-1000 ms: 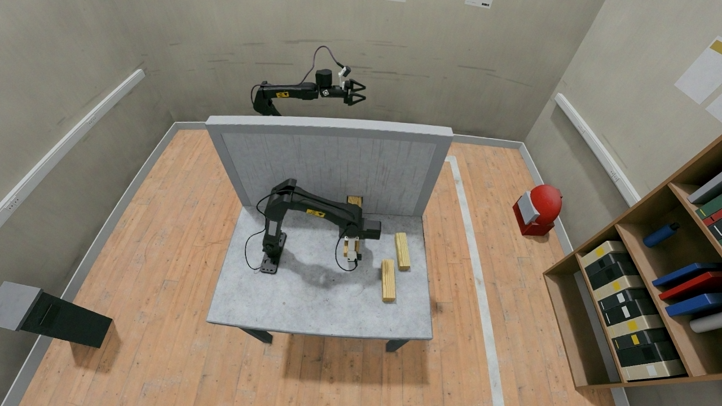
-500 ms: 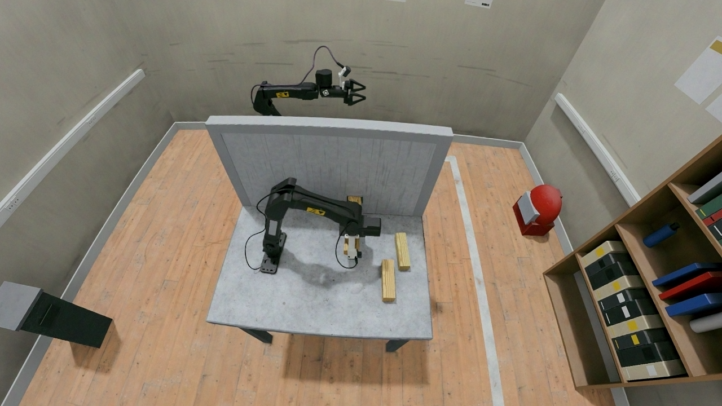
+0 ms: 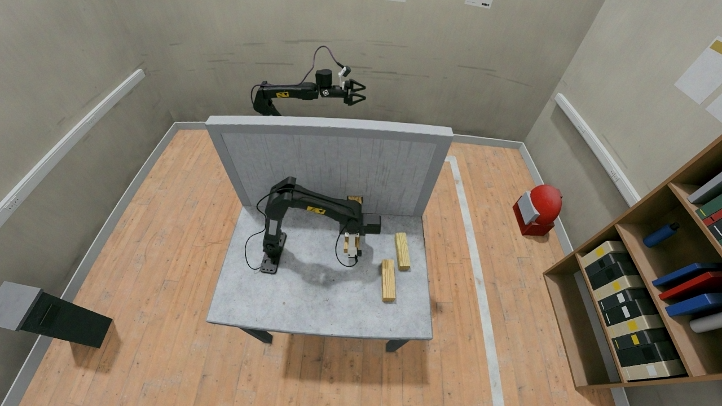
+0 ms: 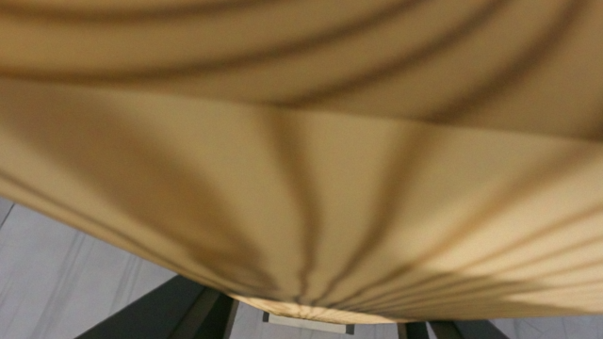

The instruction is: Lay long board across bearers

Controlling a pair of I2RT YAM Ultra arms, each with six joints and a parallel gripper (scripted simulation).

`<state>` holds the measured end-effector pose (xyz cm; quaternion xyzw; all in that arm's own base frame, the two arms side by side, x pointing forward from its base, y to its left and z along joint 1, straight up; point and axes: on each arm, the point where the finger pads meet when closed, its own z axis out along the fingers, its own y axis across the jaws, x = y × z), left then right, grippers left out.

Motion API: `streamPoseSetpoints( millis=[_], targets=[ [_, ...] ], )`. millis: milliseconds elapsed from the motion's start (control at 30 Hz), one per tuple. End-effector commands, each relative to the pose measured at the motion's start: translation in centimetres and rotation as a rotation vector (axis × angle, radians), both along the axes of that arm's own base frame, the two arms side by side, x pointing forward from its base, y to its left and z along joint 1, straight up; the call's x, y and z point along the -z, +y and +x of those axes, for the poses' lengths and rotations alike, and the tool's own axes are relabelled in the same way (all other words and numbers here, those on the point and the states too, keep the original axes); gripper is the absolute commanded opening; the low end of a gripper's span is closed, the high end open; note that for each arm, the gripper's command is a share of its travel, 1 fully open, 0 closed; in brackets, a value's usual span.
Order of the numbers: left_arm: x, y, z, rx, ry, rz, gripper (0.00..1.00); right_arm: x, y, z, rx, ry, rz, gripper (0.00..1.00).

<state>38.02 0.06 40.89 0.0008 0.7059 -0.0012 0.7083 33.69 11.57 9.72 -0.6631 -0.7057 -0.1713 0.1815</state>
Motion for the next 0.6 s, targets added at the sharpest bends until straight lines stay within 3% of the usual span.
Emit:
streamPoseSetpoints(
  millis=[0,567],
  targets=[
    [-1.3,-0.3,-1.0,0.004,-0.033,0.009,1.0,-2.4,1.7,0.4,-0.009,-0.056,0.074,0.0],
    [-1.3,-0.3,-1.0,0.004,-0.033,0.009,1.0,-3.1,1.9,1.1,0.002,-0.079,0.076,0.0]
  ],
)
